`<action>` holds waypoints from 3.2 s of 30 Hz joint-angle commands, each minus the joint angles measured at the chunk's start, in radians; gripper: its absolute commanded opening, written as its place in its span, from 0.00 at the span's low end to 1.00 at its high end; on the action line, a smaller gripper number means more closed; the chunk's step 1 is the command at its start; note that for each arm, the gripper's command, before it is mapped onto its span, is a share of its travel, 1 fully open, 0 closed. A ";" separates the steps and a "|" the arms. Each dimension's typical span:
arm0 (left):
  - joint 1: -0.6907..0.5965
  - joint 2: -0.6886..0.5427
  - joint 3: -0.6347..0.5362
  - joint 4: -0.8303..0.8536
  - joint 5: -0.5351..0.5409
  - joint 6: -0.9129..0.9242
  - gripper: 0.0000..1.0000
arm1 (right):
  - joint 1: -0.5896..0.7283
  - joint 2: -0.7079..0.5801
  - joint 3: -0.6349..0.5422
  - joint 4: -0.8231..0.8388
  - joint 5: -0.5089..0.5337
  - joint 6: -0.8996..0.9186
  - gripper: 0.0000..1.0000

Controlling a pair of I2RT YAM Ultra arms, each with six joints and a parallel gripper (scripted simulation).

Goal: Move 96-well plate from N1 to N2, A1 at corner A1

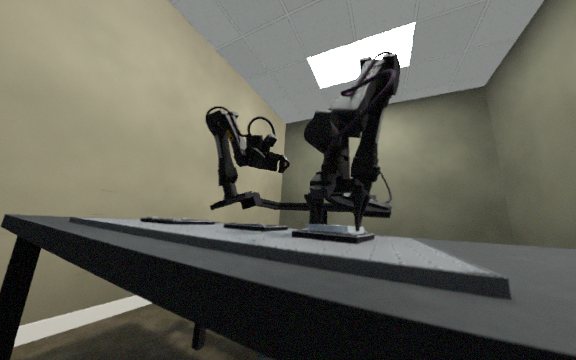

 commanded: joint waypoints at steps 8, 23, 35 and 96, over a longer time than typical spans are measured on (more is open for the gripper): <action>0.006 0.019 -0.006 0.034 0.001 0.003 0.91 | 0.004 -0.003 0.003 0.027 -0.014 -0.006 1.00; -0.027 -0.033 0.037 0.001 -0.017 -0.026 1.00 | 0.004 -0.003 0.003 0.027 -0.014 -0.006 1.00; -0.052 -0.093 0.061 -0.103 -0.024 -0.050 1.00 | 0.004 -0.003 0.003 0.027 -0.014 -0.006 1.00; -0.359 -0.913 -0.410 0.073 -0.308 -0.122 1.00 | 0.004 -0.003 0.003 0.027 -0.014 -0.006 1.00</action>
